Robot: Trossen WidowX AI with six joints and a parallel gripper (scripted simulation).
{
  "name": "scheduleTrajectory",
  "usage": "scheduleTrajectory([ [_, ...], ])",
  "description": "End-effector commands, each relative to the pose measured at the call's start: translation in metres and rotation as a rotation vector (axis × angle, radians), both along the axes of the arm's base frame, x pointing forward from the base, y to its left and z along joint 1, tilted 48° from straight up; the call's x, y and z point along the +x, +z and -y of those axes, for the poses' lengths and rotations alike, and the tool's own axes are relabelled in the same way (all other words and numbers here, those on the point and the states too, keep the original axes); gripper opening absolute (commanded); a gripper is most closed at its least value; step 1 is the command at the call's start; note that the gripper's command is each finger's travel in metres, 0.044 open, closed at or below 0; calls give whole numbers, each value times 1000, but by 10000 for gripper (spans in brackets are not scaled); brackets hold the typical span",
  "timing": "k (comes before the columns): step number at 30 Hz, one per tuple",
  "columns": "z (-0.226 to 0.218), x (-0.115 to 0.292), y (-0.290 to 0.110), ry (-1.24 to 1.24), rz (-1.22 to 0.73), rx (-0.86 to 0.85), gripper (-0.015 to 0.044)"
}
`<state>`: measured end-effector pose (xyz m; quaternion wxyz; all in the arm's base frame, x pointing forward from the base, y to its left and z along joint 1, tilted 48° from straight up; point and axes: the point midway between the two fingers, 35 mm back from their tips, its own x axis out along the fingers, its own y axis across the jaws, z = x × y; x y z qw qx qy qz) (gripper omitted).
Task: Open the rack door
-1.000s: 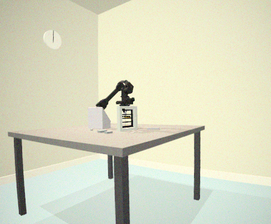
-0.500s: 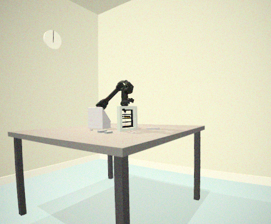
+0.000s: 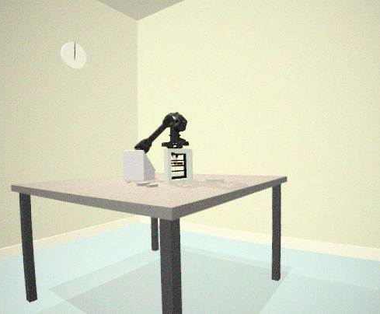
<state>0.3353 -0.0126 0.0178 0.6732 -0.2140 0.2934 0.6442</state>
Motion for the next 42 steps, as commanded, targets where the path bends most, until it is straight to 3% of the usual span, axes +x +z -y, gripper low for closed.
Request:
scheduleTrajectory([
  [1,-1,1,0,157,177,-1,19],
  [20,-1,1,0,179,201,-1,19],
  [30,-1,1,0,179,201,-1,281],
  [33,-1,1,0,157,176,-1,290],
  [42,-1,1,0,-136,-148,-2,290],
])
